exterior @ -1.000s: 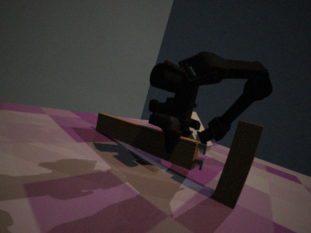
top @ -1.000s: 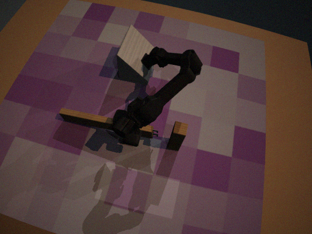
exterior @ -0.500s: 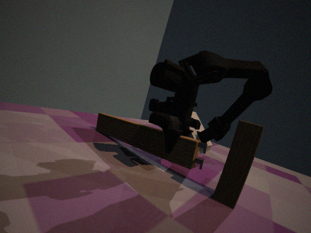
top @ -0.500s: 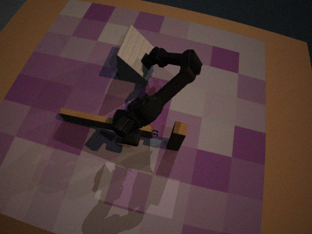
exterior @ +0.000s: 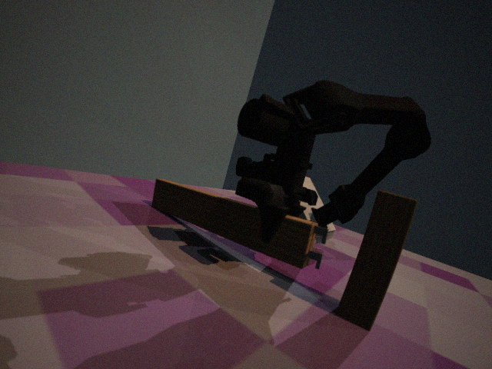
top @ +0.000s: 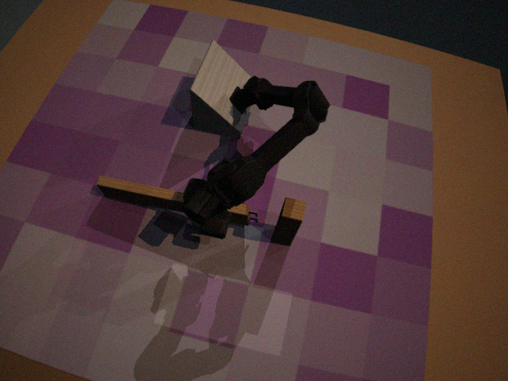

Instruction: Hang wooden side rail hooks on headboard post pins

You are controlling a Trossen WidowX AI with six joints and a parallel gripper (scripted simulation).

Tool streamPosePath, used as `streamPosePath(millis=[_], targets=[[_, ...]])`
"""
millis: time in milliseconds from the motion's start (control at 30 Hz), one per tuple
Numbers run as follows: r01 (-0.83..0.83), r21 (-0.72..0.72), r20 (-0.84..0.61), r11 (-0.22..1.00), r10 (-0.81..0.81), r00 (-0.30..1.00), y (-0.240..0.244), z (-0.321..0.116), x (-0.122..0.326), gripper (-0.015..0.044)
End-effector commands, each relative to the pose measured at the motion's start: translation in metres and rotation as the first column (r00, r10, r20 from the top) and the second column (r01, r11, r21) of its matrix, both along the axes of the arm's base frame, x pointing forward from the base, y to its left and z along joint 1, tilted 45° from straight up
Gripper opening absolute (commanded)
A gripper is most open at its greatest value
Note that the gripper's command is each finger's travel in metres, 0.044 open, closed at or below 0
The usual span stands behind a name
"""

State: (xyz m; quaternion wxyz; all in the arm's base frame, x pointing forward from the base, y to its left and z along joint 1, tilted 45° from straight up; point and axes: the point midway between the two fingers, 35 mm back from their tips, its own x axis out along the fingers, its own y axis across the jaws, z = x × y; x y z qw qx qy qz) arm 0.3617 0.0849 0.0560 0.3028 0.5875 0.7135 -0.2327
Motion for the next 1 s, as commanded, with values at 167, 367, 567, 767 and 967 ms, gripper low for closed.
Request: streamPosePath(millis=[167,367,567,767,967], targets=[[0.01,-0.005,0.018,1.0,-0.01,1.0,-0.0027,0.005,0.0049,0.0],[0.01,-0.005,0.018,1.0,-0.01,1.0,-0.0025,0.0059,0.0055,0.0],[0.01,-0.005,0.018,1.0,-0.01,1.0,-0.0014,0.0059,0.006,0.0],[0.01,-0.005,0.018,1.0,-0.01,1.0,-0.0004,0.0059,0.0065,0.0],[0.01,-0.005,0.018,1.0,-0.01,1.0,0.0002,0.0064,0.0071,0.0]])
